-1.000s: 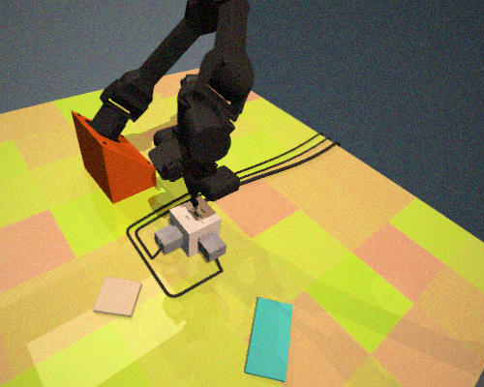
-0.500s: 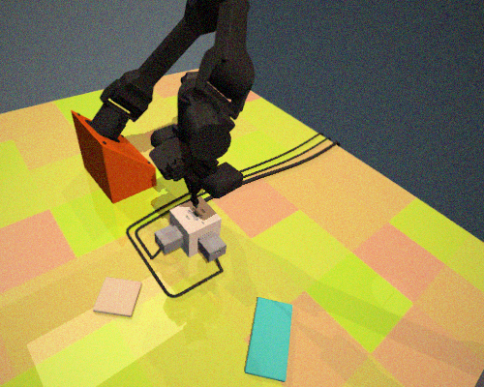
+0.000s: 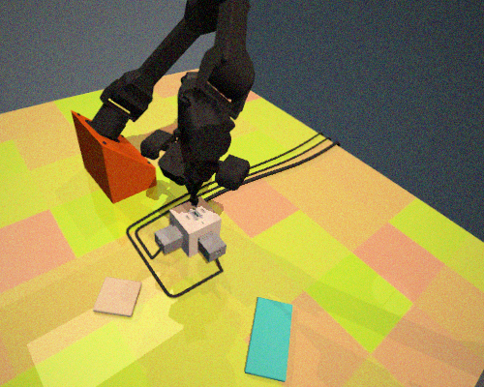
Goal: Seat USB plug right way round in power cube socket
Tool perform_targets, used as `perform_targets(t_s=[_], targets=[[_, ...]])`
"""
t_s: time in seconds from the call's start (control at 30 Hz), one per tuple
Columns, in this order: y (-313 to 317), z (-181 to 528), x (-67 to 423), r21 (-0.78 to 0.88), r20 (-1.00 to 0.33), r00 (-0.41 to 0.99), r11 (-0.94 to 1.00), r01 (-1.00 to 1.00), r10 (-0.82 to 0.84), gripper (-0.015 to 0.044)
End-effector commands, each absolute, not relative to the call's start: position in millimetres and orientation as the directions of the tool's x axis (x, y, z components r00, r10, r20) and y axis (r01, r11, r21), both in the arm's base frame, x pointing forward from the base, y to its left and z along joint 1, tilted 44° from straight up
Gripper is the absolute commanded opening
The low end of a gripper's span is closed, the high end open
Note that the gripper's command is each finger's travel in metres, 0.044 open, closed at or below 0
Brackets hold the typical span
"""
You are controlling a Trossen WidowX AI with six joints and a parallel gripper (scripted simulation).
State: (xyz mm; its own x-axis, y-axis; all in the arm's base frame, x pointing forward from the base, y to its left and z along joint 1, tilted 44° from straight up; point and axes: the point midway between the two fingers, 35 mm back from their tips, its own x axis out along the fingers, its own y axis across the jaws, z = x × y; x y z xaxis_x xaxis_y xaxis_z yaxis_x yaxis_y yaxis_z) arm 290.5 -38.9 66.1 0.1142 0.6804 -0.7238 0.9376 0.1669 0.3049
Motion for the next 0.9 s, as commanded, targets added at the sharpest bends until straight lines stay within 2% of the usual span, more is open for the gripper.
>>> perform_targets(t_s=[0.0, 0.4, 0.87], targets=[[-38.8, 65.8, 289.9, 0.358, -0.724, 0.113, 0.231, 0.905, 0.681, 0.0000], [-38.8, 65.8, 289.9, 0.523, -0.724, 0.113, 0.434, 0.733, 0.681, 0.0000], [-38.8, 65.8, 289.9, 0.650, -0.724, 0.113, 0.617, 0.444, 0.681, 0.0000]])
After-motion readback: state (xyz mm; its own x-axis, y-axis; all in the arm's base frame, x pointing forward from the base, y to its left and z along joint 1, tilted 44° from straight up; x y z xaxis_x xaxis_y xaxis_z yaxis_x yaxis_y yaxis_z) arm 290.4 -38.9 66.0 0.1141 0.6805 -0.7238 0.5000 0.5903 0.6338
